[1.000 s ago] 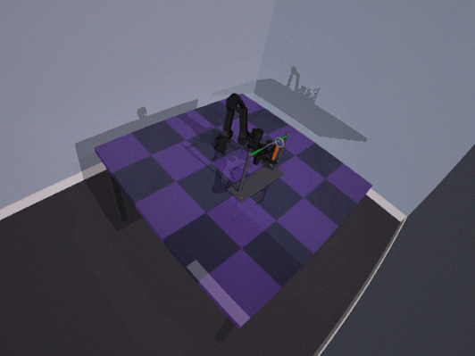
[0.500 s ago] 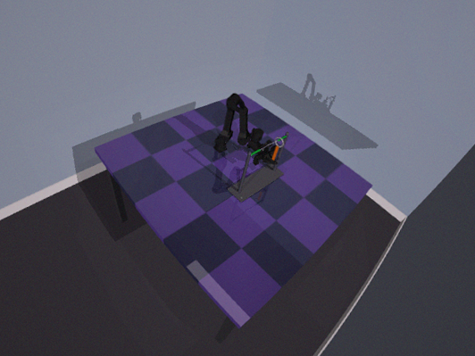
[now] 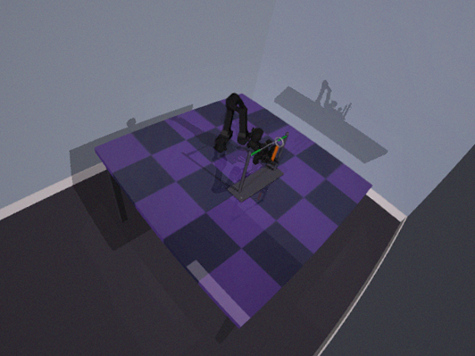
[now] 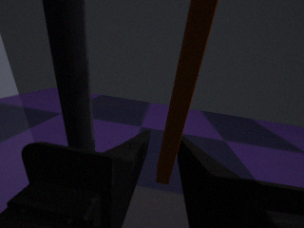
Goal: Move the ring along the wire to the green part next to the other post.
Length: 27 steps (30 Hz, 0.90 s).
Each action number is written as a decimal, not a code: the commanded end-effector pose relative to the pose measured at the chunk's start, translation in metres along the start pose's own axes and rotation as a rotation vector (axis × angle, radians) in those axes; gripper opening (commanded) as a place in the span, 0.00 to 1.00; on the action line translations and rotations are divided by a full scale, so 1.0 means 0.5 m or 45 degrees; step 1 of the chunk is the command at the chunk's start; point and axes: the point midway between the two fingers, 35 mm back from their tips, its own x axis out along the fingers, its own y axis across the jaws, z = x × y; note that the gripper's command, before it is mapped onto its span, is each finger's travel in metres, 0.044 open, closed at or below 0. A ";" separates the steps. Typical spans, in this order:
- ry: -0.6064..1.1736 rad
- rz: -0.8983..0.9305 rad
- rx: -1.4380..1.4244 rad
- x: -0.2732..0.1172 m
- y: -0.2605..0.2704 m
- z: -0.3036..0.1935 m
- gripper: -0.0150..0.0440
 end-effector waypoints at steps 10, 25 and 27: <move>0.006 -0.006 0.000 -0.074 0.000 -0.001 0.53; 0.007 -0.007 0.000 -0.094 -0.002 -0.003 0.53; 0.007 -0.007 0.000 -0.094 -0.002 -0.003 0.53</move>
